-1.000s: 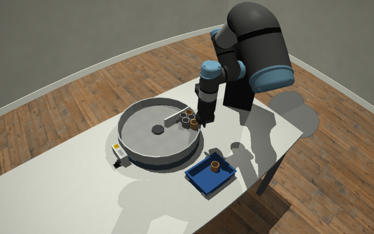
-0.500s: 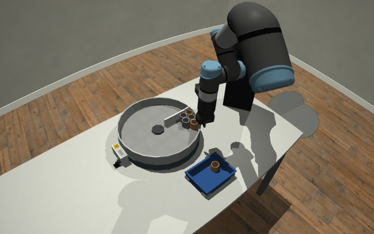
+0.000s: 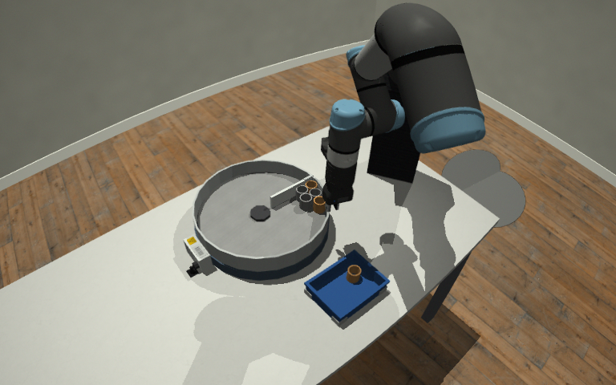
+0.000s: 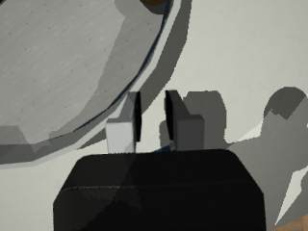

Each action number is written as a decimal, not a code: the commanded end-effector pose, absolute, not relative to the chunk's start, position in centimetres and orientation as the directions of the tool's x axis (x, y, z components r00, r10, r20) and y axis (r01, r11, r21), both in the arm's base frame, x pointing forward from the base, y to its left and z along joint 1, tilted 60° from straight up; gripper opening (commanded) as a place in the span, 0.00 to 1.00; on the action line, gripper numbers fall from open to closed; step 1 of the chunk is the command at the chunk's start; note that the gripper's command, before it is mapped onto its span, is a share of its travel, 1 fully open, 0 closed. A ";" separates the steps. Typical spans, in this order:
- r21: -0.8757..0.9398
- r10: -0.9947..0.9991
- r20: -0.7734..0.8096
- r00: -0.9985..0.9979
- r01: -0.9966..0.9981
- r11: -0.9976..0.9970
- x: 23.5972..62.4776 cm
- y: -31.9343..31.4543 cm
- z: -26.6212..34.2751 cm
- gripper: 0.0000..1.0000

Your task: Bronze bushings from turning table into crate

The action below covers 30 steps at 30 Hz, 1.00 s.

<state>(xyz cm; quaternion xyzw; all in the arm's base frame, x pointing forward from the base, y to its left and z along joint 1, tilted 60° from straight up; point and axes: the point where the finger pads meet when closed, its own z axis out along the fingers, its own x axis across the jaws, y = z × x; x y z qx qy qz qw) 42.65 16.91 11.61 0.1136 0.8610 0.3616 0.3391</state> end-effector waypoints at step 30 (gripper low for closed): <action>0.803 0.606 -0.309 -0.733 0.140 0.579 41.1 16.5 12.9 0.45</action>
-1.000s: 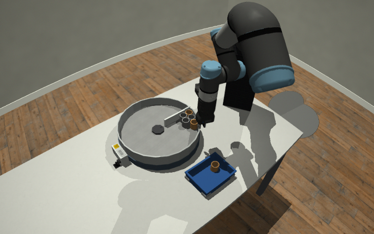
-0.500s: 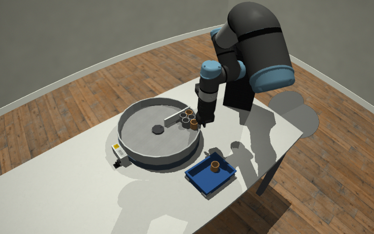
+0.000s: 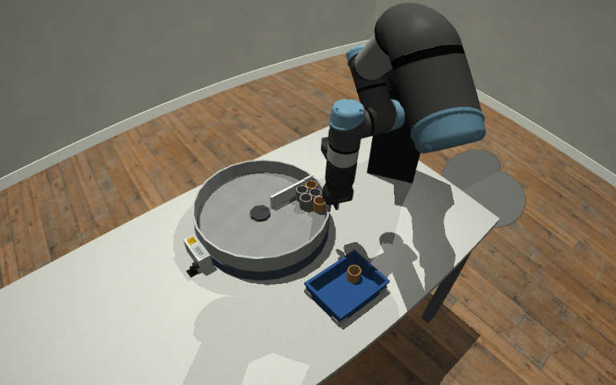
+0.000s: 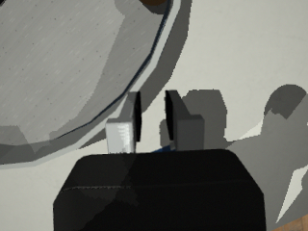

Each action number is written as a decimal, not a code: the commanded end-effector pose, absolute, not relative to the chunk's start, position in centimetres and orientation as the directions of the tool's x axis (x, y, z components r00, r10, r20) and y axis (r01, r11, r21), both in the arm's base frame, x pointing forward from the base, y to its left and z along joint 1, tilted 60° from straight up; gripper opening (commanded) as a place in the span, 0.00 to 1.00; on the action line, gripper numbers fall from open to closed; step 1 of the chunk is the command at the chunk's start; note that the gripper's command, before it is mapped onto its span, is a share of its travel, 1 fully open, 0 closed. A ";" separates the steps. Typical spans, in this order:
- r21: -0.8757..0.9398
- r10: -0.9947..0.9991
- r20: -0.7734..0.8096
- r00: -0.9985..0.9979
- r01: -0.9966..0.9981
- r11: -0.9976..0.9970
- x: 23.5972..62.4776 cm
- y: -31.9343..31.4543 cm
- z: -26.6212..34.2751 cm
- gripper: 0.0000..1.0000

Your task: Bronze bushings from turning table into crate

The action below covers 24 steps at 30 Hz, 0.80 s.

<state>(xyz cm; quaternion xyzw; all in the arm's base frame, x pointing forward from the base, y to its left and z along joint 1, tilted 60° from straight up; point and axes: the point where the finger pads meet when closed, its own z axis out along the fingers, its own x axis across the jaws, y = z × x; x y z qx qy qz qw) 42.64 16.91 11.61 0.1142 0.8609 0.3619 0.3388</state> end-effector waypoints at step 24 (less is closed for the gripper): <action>0.803 0.606 -0.309 -0.733 0.140 0.579 41.0 16.5 12.8 0.45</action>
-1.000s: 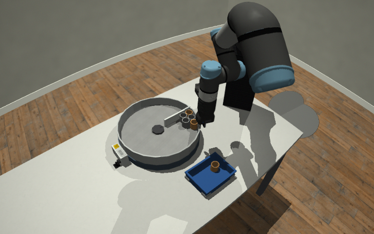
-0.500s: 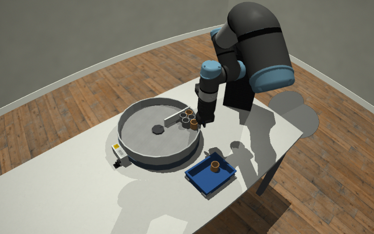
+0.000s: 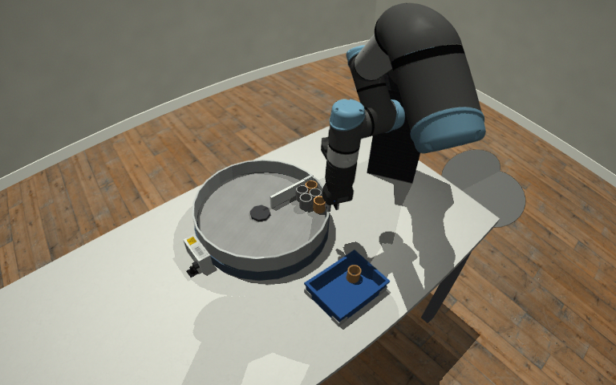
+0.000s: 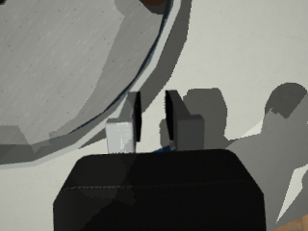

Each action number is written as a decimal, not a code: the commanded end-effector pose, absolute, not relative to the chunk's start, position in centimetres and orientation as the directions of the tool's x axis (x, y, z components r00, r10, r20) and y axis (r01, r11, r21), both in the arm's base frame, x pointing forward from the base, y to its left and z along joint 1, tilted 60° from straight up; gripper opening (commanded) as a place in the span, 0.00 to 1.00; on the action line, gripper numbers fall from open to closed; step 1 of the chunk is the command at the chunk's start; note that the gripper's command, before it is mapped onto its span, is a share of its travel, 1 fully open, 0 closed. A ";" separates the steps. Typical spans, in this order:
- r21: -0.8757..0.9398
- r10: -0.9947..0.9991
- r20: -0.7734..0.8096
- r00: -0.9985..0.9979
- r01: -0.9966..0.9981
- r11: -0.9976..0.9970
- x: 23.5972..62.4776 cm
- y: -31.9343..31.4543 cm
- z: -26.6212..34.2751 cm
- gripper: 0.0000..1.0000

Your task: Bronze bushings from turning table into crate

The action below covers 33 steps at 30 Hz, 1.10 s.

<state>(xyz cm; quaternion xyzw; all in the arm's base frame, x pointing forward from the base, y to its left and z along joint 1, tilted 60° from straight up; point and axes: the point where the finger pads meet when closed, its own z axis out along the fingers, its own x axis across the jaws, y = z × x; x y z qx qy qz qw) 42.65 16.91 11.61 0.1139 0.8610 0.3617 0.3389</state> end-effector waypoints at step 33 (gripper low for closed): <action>0.804 0.606 -0.308 -0.733 0.140 0.579 40.8 16.4 12.4 0.45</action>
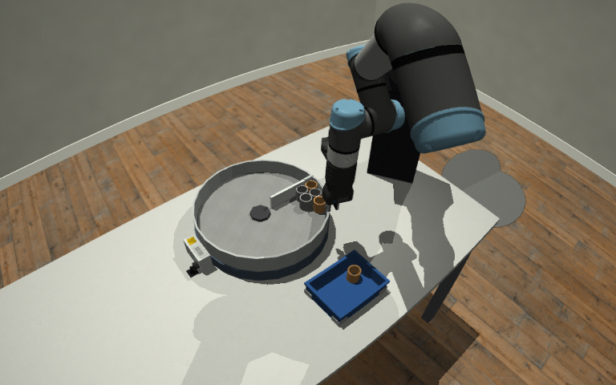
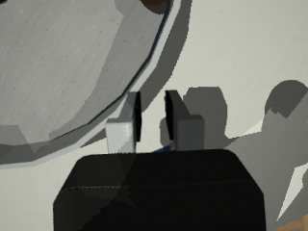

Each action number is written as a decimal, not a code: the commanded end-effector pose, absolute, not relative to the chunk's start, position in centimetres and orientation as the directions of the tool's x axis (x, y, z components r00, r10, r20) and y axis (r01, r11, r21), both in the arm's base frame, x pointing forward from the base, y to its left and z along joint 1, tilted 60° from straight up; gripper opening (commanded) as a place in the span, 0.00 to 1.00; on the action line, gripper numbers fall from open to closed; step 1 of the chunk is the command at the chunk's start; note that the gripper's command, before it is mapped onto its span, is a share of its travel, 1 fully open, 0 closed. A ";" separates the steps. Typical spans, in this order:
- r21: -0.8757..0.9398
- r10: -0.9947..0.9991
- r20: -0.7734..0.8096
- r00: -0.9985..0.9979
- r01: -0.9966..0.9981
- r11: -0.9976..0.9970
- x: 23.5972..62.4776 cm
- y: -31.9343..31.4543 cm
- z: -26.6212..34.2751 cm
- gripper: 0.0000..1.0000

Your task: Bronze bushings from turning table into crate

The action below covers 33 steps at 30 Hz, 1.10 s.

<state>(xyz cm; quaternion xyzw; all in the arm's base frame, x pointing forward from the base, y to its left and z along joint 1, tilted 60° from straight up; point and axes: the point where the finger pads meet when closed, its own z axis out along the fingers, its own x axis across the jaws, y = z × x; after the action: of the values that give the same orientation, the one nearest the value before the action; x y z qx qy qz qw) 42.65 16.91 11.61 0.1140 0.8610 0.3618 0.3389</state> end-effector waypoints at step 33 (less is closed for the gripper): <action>0.803 0.605 -0.310 -0.733 0.139 0.580 42.0 15.7 13.1 0.45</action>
<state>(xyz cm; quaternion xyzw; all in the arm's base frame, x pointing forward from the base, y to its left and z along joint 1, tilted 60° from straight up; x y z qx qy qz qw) 42.63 16.88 11.65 0.1170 0.8605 0.3630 0.3379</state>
